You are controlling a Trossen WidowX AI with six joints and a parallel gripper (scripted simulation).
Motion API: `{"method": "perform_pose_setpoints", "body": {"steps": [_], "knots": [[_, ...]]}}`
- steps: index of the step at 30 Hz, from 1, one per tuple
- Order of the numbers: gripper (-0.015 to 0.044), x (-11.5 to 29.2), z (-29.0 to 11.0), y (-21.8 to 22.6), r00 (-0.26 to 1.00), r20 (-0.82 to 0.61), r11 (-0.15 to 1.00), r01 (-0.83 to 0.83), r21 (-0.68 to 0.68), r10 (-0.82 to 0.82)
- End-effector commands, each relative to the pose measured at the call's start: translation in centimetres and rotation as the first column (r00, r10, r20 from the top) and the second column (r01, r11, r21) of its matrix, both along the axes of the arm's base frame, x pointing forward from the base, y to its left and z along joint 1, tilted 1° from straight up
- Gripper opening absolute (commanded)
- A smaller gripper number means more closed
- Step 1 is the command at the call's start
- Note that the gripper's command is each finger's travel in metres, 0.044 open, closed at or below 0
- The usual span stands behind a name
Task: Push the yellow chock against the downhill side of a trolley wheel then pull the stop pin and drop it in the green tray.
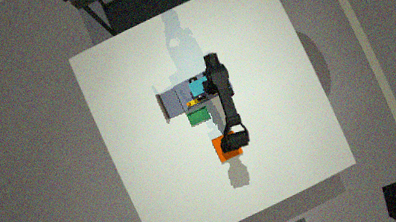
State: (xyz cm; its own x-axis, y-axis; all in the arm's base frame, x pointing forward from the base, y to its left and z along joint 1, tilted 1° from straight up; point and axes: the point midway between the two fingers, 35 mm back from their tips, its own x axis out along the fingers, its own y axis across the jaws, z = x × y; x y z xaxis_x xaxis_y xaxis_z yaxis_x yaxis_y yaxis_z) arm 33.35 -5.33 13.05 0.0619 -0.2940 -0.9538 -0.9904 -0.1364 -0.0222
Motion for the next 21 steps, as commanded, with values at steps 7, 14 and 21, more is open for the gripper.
{"method": "perform_pose_setpoints", "body": {"steps": [7,14,21], "knots": [[0.0019,0.02,0.04,0.0,1.0,0.001,1.0,0.0,0.0,0.0],[0.0,0.0,0.25,0.03,1.0,-0.001,1.0,-0.001,-0.001,0.001],[0.0,-0.13,0.84,0.12,1.0,-0.004,1.0,-0.003,-0.002,0.003]]}}
